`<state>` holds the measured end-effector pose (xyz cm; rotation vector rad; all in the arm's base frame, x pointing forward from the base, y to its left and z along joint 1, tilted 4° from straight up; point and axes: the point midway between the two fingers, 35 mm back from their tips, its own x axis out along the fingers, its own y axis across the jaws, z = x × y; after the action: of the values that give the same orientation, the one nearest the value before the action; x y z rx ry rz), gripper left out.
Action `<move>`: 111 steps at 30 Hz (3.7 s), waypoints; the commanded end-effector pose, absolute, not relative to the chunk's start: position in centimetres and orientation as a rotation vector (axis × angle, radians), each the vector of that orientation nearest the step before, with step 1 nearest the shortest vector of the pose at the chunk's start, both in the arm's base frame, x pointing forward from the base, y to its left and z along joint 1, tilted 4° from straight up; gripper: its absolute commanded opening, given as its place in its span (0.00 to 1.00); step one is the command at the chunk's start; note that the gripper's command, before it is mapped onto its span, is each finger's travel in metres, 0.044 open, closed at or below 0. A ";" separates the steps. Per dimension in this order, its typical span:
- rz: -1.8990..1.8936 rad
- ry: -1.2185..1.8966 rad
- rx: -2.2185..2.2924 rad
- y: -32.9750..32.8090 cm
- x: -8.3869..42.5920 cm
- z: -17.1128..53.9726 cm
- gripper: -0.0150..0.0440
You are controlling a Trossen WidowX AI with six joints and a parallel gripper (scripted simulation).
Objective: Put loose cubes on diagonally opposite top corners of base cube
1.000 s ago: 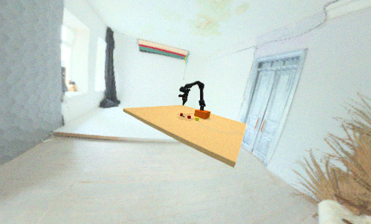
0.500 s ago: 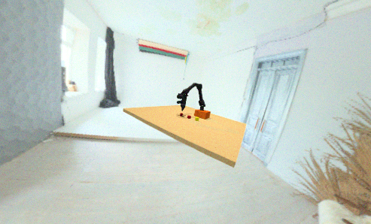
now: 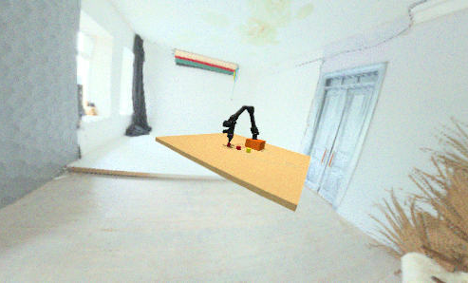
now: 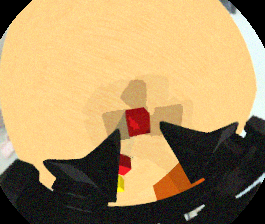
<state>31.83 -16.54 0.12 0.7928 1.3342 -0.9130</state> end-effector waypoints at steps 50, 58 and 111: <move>-0.906 1.340 0.794 -16.2 32.0 5.0 0.43; -0.906 1.340 0.795 -15.8 31.7 7.5 0.43; -0.442 1.505 0.341 -1.2 33.8 4.5 0.43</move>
<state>33.99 -2.26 4.86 0.3699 1.4931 -0.4782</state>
